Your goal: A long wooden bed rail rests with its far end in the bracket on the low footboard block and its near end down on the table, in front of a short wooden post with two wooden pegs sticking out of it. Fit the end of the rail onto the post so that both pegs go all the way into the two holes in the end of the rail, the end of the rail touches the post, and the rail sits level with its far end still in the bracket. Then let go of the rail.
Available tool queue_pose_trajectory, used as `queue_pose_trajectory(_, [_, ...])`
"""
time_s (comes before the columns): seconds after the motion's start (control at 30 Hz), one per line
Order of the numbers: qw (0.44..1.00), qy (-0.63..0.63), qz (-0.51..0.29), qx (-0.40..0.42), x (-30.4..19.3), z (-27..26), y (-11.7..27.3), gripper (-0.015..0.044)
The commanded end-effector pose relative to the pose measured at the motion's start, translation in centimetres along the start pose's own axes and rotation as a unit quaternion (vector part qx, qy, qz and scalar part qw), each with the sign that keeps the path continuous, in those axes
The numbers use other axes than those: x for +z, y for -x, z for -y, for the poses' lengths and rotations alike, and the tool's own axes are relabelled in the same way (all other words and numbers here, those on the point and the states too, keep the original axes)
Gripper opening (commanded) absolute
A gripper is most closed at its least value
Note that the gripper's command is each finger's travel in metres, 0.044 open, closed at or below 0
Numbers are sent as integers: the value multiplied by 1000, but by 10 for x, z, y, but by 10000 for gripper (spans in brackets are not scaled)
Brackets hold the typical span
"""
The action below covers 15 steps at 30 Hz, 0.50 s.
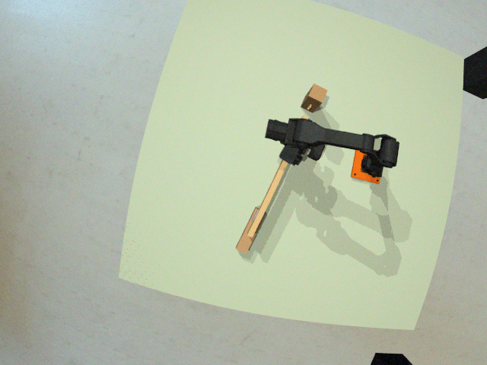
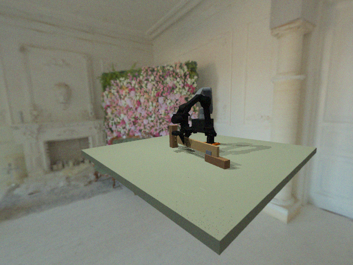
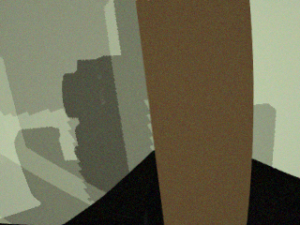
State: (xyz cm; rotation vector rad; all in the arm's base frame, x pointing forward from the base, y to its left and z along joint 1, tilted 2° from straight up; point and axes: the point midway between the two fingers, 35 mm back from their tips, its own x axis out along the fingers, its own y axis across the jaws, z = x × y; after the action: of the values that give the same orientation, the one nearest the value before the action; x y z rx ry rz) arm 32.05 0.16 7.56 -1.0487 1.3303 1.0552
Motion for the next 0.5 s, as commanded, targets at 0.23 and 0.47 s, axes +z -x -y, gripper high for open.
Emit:
queue_pose_trajectory(0.23, [1000, -1, 3, -3, 0, 0, 1, 0])
queue_pose_trajectory(0.47, [1000, -1, 3, -3, -1, 0, 1, 0])
